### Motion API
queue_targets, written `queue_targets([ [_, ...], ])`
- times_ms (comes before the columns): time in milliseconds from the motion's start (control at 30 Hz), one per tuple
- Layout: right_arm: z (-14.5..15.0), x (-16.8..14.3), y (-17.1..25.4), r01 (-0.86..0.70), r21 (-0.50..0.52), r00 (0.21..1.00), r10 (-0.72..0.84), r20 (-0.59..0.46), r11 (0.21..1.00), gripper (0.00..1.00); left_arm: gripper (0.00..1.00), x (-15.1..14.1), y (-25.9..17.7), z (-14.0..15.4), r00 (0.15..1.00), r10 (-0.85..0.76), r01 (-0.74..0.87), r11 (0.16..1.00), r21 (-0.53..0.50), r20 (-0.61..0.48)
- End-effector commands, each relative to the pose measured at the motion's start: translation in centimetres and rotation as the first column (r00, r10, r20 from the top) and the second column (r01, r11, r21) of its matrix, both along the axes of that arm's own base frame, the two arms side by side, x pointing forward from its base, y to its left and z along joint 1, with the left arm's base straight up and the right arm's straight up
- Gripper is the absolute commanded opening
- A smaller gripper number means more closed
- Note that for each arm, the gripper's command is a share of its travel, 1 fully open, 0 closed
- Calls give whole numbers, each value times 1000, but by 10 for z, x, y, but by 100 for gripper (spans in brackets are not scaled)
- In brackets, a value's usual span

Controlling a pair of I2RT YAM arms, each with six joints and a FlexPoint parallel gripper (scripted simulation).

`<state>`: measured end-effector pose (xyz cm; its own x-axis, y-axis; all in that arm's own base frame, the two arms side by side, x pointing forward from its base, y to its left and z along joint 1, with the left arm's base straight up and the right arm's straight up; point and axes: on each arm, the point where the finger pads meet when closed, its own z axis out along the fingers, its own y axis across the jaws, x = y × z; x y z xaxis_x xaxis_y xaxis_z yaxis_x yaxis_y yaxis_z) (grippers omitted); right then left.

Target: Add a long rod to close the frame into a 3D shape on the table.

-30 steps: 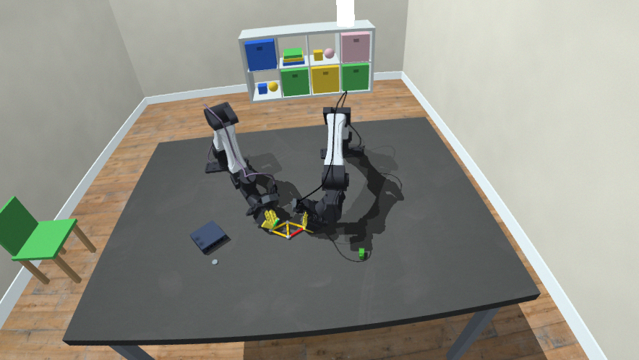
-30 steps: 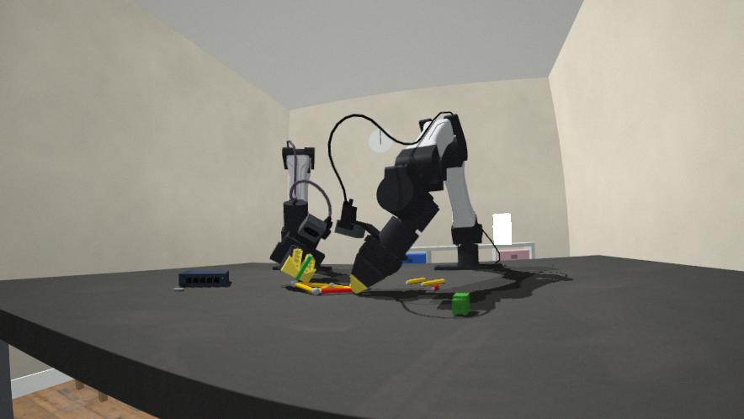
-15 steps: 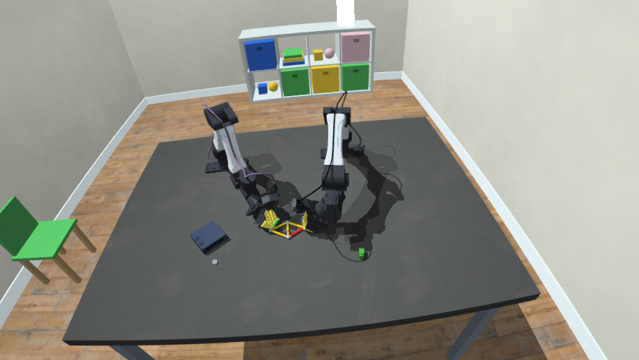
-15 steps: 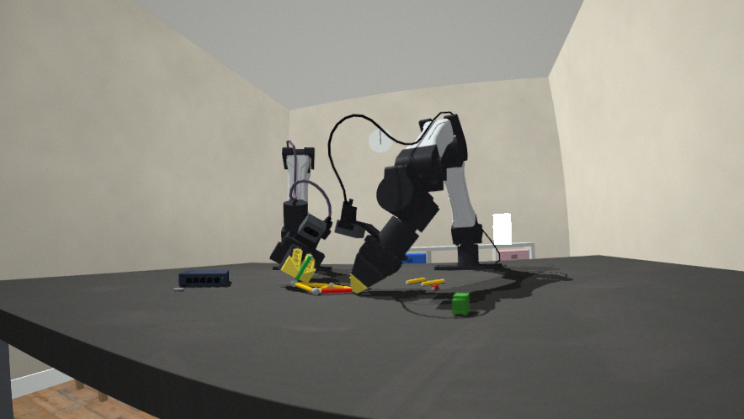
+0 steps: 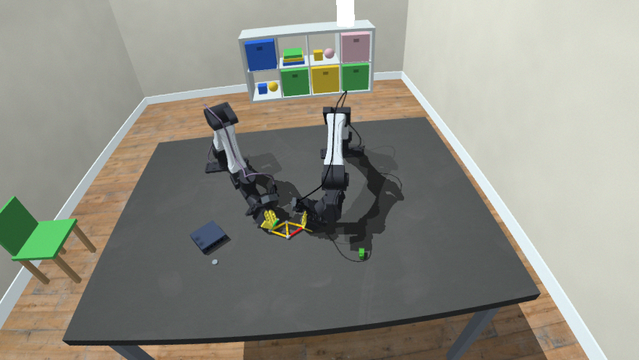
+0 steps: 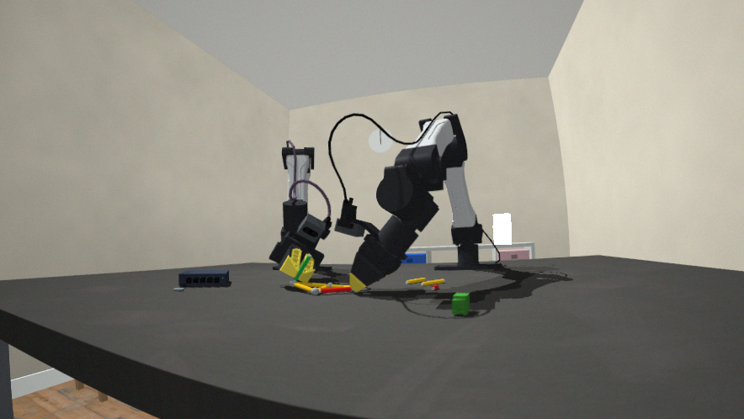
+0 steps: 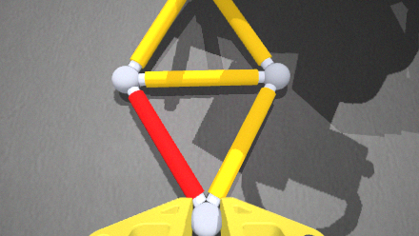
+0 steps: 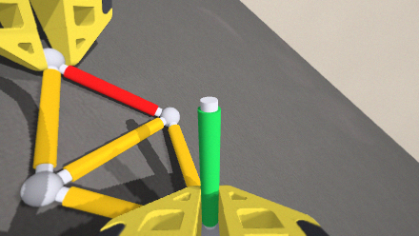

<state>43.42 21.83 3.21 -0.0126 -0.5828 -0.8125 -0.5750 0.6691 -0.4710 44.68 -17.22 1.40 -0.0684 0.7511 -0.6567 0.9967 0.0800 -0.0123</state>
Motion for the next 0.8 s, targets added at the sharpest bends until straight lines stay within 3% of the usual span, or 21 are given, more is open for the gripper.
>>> queue_targets([
  [0,10,1,5,-18,18,999,18,37,1000,0,0,13,-16,52,994,-23,28,998,-50,111],
  [200,10,1,5,-18,18,999,18,37,1000,0,0,10,-15,54,996,-12,14,1000,-26,84],
  [333,10,1,5,-18,18,999,18,37,1000,0,0,11,-14,53,993,-28,35,997,-66,112],
  [467,10,1,5,-18,18,999,18,37,1000,0,0,16,-22,65,986,-45,59,995,-84,158],
  [767,10,1,5,-18,18,999,18,37,1000,0,0,12,-32,77,991,-36,47,996,-80,132],
])
